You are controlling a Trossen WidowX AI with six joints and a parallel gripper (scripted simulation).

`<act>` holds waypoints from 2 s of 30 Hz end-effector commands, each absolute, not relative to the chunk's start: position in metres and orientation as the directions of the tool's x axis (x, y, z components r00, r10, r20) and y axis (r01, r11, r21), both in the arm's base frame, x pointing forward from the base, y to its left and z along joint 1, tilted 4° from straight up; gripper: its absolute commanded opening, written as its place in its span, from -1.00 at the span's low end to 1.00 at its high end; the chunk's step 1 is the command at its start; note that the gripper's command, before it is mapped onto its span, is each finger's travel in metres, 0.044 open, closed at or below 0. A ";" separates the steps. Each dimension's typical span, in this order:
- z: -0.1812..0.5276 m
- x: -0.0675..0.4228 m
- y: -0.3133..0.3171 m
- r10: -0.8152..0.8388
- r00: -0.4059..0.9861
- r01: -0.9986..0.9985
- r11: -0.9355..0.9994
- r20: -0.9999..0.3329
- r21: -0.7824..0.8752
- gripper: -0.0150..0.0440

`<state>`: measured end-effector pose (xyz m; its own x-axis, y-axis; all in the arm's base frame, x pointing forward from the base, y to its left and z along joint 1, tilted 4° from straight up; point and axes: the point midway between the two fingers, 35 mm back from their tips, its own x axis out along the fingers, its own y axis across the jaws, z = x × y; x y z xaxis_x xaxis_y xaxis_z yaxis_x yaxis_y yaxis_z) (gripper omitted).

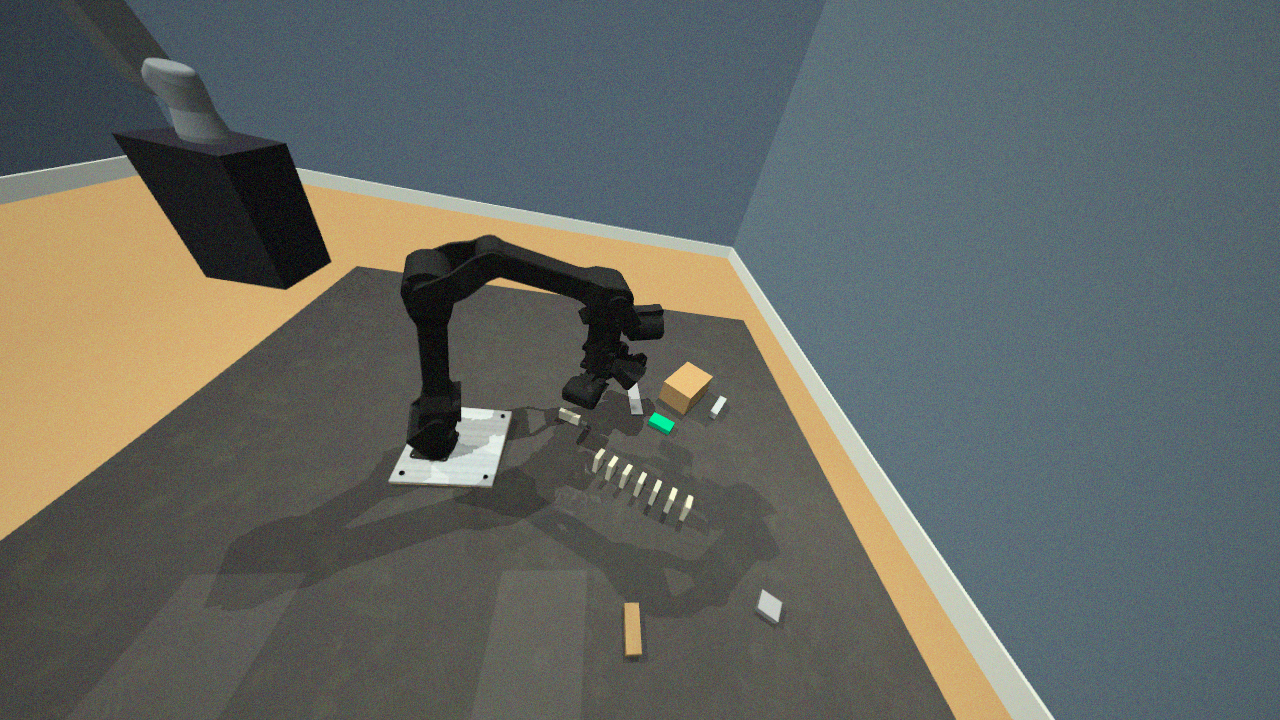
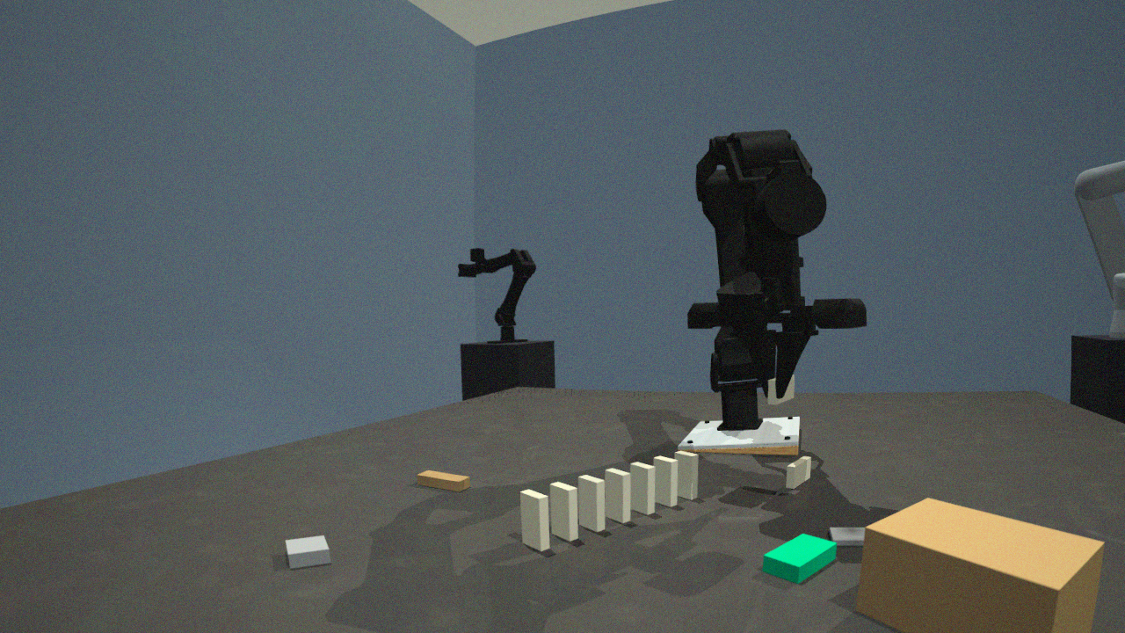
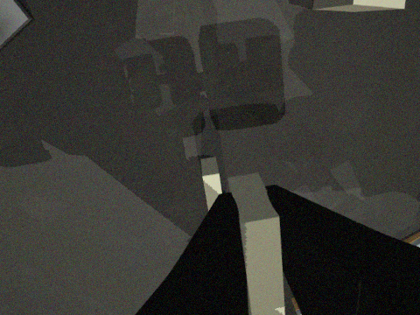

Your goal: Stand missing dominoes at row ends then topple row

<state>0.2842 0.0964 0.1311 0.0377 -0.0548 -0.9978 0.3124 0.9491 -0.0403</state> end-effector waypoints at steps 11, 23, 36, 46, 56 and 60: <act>0.185 0.280 0.155 -0.048 0.040 0.181 0.983 -0.998 -0.040 -0.40; 0.177 0.250 0.264 -0.040 0.039 -0.066 0.997 -0.998 -0.043 -0.40; 0.153 0.265 0.287 -0.006 0.246 -0.217 0.974 -0.969 -0.061 -0.40; 0.138 0.278 0.307 0.042 0.424 -0.279 0.956 -0.905 -0.086 -0.40; 0.129 0.285 0.323 0.092 0.580 -0.313 0.942 -0.810 -0.118 -0.40; 0.127 0.286 0.327 0.110 0.635 -0.319 0.939 -0.764 -0.130 -0.40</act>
<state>0.2860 0.3252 0.1276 0.5942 0.0994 -0.7982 -0.3128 0.9428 -0.1155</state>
